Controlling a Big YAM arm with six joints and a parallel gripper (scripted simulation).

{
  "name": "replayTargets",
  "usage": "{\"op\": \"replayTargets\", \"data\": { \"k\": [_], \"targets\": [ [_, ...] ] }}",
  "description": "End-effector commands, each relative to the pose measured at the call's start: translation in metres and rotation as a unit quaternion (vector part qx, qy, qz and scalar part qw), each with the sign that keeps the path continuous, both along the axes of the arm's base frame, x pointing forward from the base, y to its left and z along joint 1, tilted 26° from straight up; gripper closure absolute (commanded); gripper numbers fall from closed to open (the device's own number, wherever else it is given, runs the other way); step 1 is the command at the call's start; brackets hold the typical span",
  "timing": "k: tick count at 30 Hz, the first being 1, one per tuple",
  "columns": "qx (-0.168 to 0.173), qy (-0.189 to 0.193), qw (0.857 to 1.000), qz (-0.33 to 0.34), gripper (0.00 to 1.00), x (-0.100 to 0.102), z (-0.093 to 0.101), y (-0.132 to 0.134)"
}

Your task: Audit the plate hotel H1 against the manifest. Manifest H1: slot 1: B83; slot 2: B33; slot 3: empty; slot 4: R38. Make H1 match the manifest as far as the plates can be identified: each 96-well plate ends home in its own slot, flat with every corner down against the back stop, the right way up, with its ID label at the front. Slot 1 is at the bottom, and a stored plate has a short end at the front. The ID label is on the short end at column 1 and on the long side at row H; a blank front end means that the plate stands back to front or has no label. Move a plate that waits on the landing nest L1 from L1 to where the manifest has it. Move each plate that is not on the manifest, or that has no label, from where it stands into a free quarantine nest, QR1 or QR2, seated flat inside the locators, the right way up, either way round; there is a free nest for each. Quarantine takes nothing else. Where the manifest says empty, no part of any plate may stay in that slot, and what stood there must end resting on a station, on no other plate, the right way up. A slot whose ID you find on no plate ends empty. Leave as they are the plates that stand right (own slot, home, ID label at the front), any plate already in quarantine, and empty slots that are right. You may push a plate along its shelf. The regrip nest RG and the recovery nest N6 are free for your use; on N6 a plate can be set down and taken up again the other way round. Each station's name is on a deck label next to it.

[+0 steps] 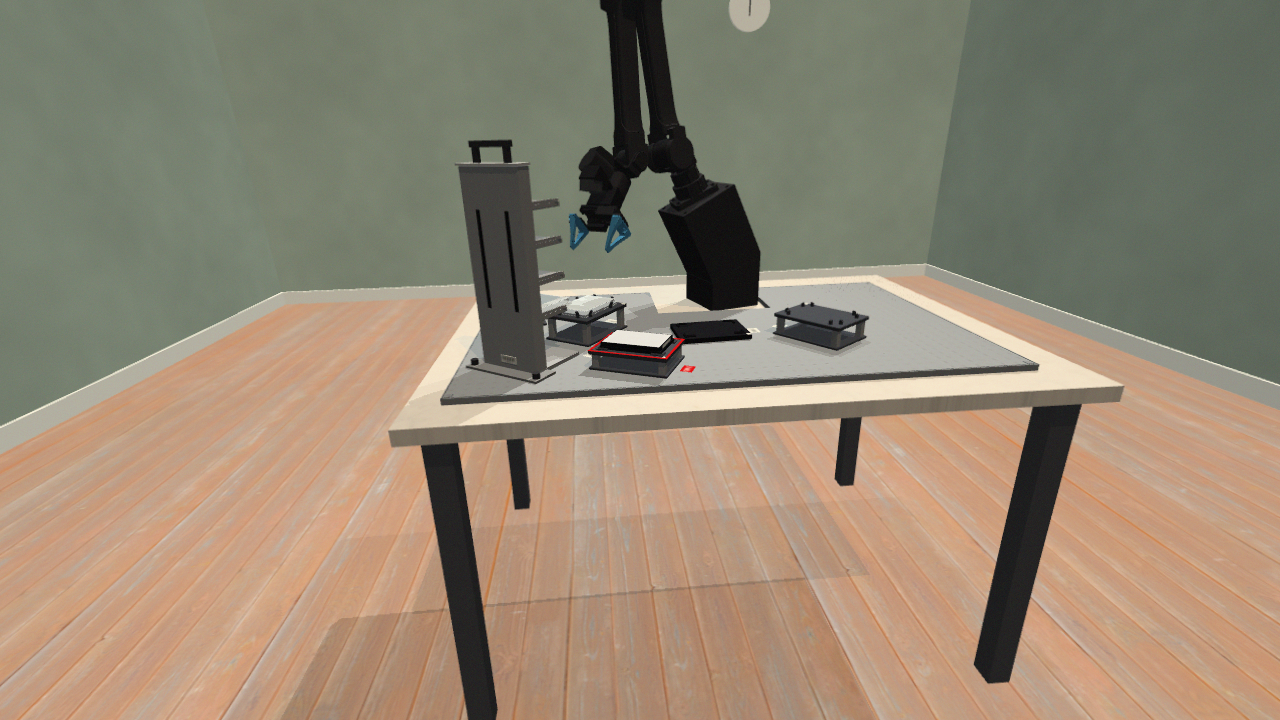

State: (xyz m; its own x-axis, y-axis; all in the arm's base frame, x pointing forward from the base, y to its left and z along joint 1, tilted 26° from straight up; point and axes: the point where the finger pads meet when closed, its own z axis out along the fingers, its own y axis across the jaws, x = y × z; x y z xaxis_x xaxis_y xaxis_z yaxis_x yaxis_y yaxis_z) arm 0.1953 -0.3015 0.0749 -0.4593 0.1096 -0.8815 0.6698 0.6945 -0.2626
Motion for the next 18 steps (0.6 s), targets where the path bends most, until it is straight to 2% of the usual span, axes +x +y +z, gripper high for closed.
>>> {"op": "replayTargets", "data": {
  "k": [1, 9, 12, 14, 16, 18],
  "targets": [
    [-0.019, -0.003, 1.0, -0.002, 0.0, 0.002, 0.0, -0.013],
    [-0.015, -0.001, 1.0, -0.002, 0.0, 0.002, -0.028, -0.022],
    [-0.012, 0.001, 1.0, 0.001, 0.0, 0.003, -0.032, -0.018],
    [-0.024, -0.005, 1.0, 0.001, 0.0, 0.004, -0.022, -0.019],
    [-0.025, -0.006, 1.0, 0.001, 0.0, 0.004, -0.021, -0.02],
    [-0.008, -0.002, 1.0, 0.0, 0.0, 0.004, -0.03, -0.017]
  ]
}}
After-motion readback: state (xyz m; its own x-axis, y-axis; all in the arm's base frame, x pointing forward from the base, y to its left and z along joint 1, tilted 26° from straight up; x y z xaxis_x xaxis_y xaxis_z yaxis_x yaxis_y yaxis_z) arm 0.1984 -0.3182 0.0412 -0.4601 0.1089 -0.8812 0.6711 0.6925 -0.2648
